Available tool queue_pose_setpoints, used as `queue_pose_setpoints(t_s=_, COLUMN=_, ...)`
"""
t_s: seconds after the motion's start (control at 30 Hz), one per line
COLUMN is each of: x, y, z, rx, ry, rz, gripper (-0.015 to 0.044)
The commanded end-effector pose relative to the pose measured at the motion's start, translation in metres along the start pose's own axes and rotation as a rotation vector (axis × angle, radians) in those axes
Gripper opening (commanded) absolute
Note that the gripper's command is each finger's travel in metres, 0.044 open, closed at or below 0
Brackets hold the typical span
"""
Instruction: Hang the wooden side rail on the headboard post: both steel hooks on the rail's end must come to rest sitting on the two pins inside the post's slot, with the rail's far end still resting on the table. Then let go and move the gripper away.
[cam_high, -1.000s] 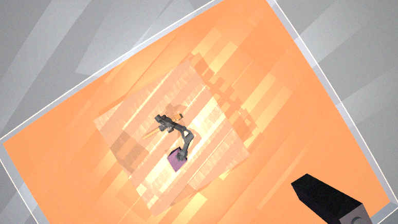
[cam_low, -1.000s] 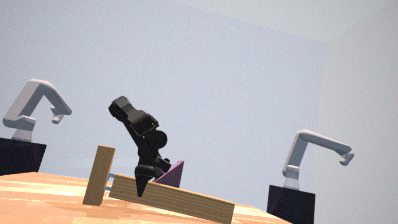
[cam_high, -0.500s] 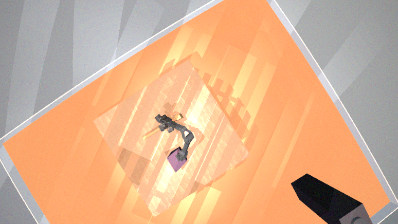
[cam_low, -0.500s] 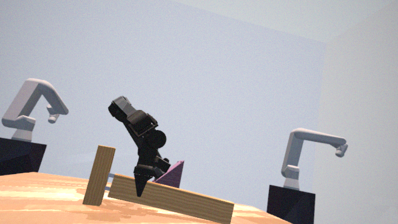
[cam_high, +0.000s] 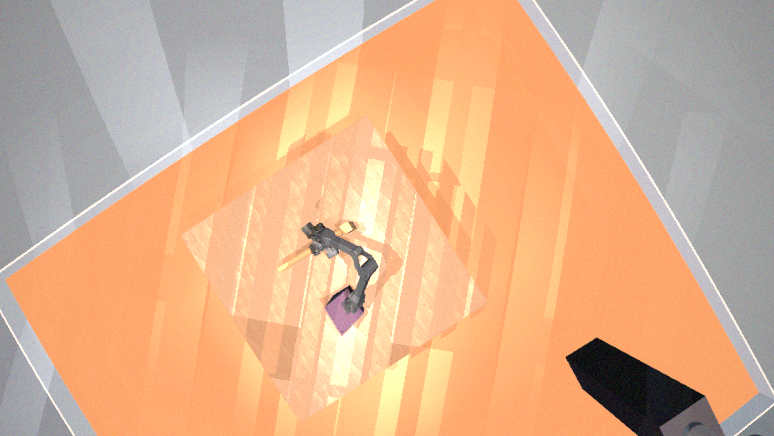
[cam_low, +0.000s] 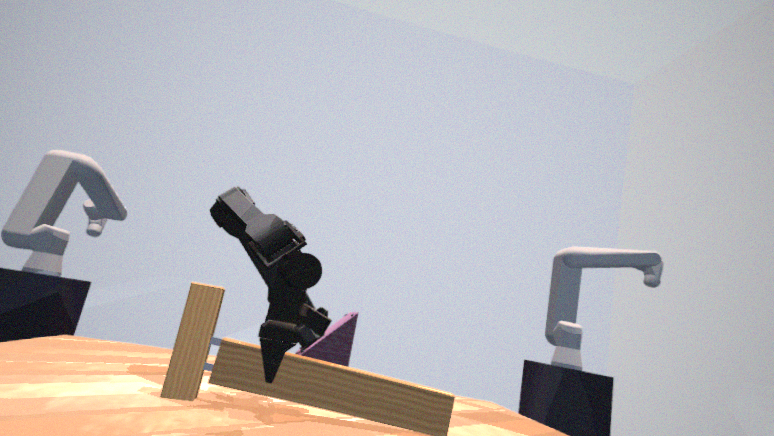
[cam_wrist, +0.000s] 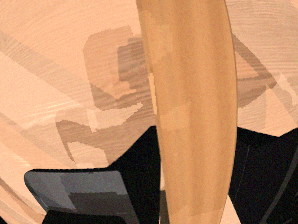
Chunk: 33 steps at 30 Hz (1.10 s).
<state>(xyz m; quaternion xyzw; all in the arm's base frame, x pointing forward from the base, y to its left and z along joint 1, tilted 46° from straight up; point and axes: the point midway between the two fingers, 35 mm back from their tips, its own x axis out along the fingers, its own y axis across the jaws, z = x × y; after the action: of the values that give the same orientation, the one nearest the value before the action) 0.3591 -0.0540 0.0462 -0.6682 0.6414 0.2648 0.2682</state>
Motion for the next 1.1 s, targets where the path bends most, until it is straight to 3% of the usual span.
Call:
queue_pose_setpoints(t_s=0.0, x=-0.0062, y=-0.0026, z=-0.0024, rx=0.004, ry=0.001, rz=-0.019, gripper=0.0000)
queue_pose_setpoints(t_s=1.07, x=-0.0072, y=-0.0038, z=-0.0060, rx=0.004, ry=0.001, rz=-0.019, gripper=0.0000)
